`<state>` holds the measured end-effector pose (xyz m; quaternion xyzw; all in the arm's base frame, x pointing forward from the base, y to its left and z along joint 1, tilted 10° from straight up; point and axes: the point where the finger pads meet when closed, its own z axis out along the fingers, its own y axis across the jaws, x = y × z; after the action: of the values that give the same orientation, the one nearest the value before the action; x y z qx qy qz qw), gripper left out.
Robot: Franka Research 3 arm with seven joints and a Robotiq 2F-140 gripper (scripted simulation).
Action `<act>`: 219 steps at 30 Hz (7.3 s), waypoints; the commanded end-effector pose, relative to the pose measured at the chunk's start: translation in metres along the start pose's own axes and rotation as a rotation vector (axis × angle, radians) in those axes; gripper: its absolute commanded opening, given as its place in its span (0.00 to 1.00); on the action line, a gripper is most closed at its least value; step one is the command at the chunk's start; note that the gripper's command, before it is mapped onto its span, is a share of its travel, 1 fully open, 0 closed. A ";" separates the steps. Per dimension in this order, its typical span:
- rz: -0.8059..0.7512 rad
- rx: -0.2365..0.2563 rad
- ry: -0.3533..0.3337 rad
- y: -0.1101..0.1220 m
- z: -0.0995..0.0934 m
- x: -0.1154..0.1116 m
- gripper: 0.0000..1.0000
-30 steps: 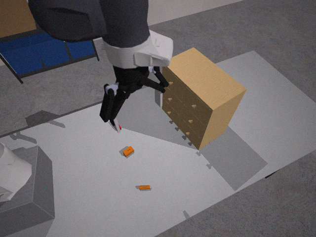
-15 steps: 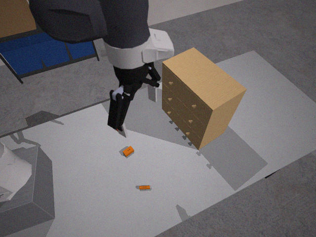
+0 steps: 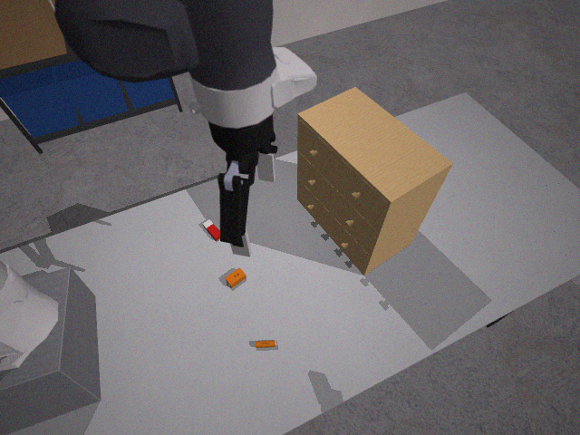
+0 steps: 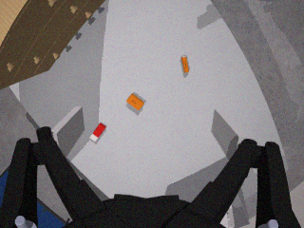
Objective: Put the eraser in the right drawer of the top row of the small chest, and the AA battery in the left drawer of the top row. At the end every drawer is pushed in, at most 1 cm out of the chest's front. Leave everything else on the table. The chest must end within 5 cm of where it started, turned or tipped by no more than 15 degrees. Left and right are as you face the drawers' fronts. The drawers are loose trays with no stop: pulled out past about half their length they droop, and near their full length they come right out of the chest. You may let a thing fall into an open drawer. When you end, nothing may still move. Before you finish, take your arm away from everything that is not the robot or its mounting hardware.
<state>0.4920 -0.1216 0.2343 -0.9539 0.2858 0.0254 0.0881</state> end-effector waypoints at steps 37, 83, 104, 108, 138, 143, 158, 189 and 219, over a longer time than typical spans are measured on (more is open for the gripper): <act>-0.817 -0.005 0.004 0.000 0.004 0.002 1.00; -0.774 0.326 0.767 -0.049 0.070 0.049 1.00; -0.724 0.472 1.102 -0.070 0.099 0.070 1.00; -0.718 0.485 1.133 -0.072 0.102 0.072 1.00; -0.714 0.494 1.153 -0.074 0.104 0.073 0.20; -0.714 0.494 1.153 -0.074 0.104 0.073 0.20; -0.714 0.494 1.153 -0.091 0.112 0.090 0.20; -0.714 0.494 1.153 -0.121 0.124 0.118 0.20; -0.714 0.494 1.153 -0.119 0.125 0.119 0.20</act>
<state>0.6575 -0.0637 0.1194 -0.8027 -0.0456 -0.5779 0.1398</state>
